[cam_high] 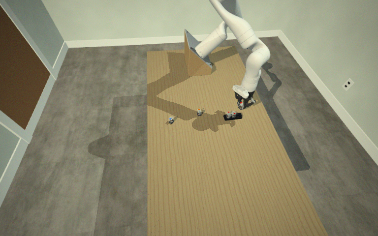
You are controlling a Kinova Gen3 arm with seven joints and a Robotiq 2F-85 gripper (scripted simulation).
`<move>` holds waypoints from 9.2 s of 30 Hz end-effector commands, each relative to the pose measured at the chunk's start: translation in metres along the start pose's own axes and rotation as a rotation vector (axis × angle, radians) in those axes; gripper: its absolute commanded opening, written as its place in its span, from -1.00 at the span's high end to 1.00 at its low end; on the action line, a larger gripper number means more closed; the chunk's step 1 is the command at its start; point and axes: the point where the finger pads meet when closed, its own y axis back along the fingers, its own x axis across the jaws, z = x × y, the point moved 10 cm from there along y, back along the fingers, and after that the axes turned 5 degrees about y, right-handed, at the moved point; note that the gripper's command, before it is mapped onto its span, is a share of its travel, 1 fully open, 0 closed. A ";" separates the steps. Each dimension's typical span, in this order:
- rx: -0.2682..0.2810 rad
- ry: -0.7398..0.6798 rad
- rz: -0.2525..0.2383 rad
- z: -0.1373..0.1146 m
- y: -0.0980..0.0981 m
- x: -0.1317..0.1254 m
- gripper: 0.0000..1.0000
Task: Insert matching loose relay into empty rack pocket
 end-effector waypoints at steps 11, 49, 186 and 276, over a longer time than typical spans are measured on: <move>0.013 -0.432 -0.009 0.000 0.002 -0.003 1.00; 0.011 -0.511 -0.007 0.001 -0.016 -0.002 1.00; 0.013 -0.519 -0.010 -0.003 -0.043 -0.002 1.00; 0.014 -0.520 -0.012 -0.005 -0.043 -0.002 1.00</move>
